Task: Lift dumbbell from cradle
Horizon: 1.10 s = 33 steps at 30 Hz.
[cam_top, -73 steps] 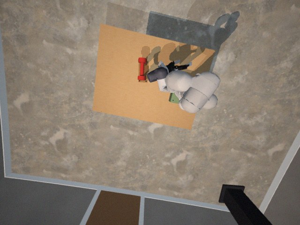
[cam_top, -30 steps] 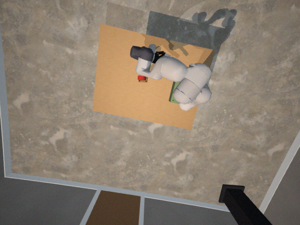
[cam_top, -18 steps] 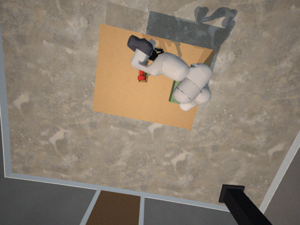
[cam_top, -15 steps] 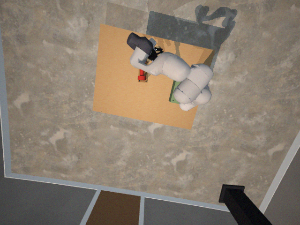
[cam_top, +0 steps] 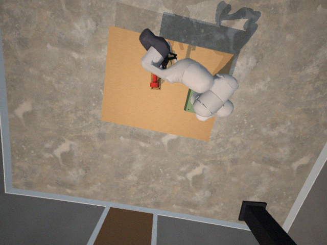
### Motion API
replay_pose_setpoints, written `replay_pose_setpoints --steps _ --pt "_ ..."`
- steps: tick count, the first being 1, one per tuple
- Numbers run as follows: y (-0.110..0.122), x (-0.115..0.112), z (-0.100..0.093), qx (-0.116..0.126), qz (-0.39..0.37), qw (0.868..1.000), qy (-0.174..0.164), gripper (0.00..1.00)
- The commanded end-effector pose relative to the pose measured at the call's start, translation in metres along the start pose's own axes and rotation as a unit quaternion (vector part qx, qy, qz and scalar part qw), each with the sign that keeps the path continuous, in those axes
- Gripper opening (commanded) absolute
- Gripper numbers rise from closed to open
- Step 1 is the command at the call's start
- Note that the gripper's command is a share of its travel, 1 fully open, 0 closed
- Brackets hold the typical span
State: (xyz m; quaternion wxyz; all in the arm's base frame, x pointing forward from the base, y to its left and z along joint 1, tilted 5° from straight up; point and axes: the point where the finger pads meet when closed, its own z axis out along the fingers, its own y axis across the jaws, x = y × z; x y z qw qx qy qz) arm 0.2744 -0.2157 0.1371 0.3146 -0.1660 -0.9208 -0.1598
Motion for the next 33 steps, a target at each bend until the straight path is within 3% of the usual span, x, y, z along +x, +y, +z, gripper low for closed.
replay_pose_setpoints --steps 1,6,7,12,13,15,18,19,23,24,25,28,29,33 --pt "0.015 -0.018 -0.012 -0.011 0.13 0.99 -0.047 1.0" --pt "0.015 -0.018 -0.012 -0.014 0.161 0.985 -0.058 1.0" --pt "0.027 -0.028 -0.023 -0.028 0.193 0.977 -0.087 1.0" --pt "0.027 -0.028 -0.023 -0.031 0.223 0.969 -0.098 1.0" --pt "0.038 -0.038 -0.033 -0.044 0.255 0.958 -0.126 1.0" --pt "0.038 -0.038 -0.033 -0.047 0.278 0.95 -0.134 1.0" --pt "0.038 -0.038 -0.033 -0.047 0.279 0.95 -0.134 1.0" --pt "0.047 -0.047 -0.043 -0.059 0.313 0.934 -0.161 1.0" --pt "0.047 -0.047 -0.043 -0.061 0.327 0.928 -0.166 1.0" --pt "0.056 -0.055 -0.051 -0.071 0.356 0.912 -0.189 1.0" --pt "0.056 -0.055 -0.051 -0.073 0.367 0.907 -0.193 1.0" --pt "0.056 -0.055 -0.051 -0.073 0.369 0.906 -0.194 1.0" --pt "0.064 -0.062 -0.058 -0.082 0.4 0.887 -0.215 1.0" --pt "0.064 -0.062 -0.058 -0.083 0.404 0.885 -0.217 1.0"
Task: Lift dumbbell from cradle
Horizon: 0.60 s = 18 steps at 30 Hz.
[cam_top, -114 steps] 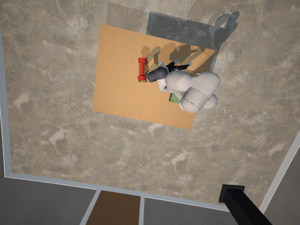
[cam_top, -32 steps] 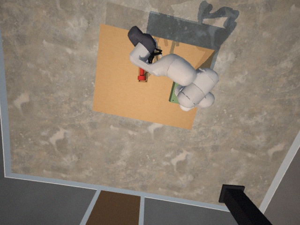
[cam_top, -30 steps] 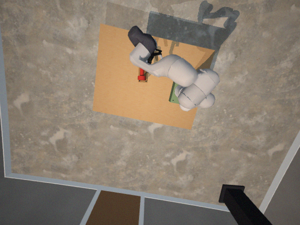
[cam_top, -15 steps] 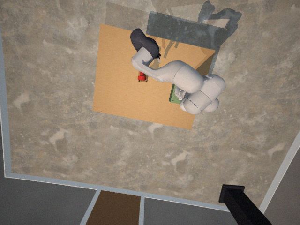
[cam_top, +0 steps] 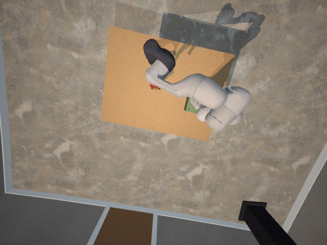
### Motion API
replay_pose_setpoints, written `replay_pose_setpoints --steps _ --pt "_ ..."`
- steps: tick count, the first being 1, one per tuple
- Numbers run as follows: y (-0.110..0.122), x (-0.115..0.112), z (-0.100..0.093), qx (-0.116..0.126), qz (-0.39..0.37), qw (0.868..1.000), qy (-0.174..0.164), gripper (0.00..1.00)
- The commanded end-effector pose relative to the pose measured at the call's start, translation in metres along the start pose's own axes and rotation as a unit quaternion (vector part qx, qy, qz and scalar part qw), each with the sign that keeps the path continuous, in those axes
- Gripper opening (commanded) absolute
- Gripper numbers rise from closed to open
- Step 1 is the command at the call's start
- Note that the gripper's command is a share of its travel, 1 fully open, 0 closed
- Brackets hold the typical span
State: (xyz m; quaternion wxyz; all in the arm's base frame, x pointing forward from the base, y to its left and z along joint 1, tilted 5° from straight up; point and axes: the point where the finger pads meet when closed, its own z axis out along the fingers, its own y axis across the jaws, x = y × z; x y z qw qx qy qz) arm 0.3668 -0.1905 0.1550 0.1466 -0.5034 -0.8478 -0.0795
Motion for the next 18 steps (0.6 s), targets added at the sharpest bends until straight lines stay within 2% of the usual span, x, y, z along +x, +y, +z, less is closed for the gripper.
replay_pose_setpoints --steps 1,5,6,8,9,11,12,18 --pt "0.017 -0.01 -0.005 -0.012 0.123 0.991 -0.048 1.0" --pt "0.017 -0.01 -0.005 -0.012 0.123 0.991 -0.048 1.0" --pt "0.025 -0.012 -0.007 -0.02 0.151 0.986 -0.065 1.0" --pt "0.025 -0.012 -0.007 -0.02 0.151 0.986 -0.065 1.0" --pt "0.032 -0.013 -0.01 -0.028 0.174 0.981 -0.08 1.0" --pt "0.032 -0.013 -0.01 -0.028 0.174 0.981 -0.08 1.0" --pt "0.038 -0.015 -0.011 -0.033 0.192 0.977 -0.092 1.0" --pt "0.047 -0.016 -0.014 -0.043 0.224 0.967 -0.112 1.0"
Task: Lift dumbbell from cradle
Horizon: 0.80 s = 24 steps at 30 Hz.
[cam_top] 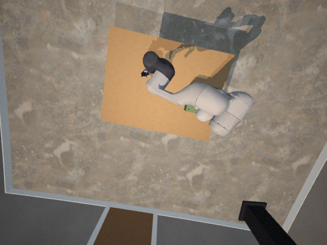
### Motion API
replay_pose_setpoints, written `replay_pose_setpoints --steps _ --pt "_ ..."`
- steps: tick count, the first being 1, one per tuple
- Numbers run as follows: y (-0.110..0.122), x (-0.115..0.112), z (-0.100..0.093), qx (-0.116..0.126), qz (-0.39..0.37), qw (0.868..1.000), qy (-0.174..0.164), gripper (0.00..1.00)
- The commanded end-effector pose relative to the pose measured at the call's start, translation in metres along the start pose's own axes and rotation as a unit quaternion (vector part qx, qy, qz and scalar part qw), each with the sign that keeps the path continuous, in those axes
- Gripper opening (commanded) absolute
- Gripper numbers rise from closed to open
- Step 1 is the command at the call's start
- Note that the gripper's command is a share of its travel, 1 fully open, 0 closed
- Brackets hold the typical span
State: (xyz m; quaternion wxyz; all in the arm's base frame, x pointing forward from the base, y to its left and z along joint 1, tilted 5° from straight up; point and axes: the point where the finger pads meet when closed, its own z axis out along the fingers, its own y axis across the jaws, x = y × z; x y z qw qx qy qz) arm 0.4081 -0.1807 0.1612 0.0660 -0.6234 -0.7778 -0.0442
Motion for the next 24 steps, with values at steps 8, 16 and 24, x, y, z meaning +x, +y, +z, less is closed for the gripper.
replay_pose_setpoints --steps 8,16,24 --pt "0.0116 -0.0063 -0.003 -0.009 0.099 0.994 -0.035 1.0" --pt "0.0116 -0.0063 -0.003 -0.009 0.099 0.994 -0.035 1.0" --pt "0.0116 -0.0063 -0.003 -0.009 0.099 0.994 -0.035 1.0"
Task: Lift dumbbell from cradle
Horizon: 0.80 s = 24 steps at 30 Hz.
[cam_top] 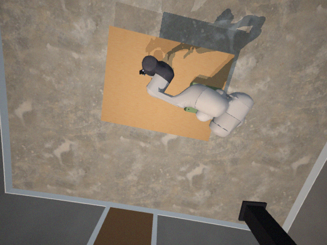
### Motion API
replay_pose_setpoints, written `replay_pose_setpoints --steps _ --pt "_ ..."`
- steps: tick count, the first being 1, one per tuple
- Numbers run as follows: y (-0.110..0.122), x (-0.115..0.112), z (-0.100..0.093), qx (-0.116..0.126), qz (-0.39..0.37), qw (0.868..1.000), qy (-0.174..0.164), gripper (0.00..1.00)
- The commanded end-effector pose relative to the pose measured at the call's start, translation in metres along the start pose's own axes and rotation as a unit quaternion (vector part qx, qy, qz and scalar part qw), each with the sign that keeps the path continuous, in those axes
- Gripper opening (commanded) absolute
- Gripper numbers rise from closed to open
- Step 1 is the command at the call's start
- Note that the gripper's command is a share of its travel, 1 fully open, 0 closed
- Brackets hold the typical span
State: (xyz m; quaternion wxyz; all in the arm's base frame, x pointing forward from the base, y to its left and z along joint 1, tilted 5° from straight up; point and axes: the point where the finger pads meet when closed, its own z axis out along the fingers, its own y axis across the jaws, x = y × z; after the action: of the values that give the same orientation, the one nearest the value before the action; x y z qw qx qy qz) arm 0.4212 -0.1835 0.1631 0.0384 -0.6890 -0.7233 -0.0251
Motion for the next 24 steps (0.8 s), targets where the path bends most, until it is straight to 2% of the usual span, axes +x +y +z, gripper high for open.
replay_pose_setpoints --steps 1,10,14,15,18,19,21,24 --pt "0.0 -0.001 0.0 0.0 0.014 1.0 -0.003 1.0" --pt "0.0 -0.001 0.0 0.0 0.014 1.0 -0.003 1.0" --pt "0.0 -0.002 0.006 0.001 0.014 1.0 -0.003 1.0" --pt "0.0 -0.002 0.018 0.002 0.014 1.0 -0.004 1.0" --pt "-0.001 -0.003 0.072 0.005 0.015 1.0 -0.005 1.0" --pt "-0.001 -0.003 0.072 0.005 0.015 1.0 -0.005 1.0" --pt "-0.002 -0.003 0.095 0.005 0.014 1.0 -0.005 1.0" --pt "-0.002 -0.003 0.101 0.004 0.014 1.0 -0.005 1.0"
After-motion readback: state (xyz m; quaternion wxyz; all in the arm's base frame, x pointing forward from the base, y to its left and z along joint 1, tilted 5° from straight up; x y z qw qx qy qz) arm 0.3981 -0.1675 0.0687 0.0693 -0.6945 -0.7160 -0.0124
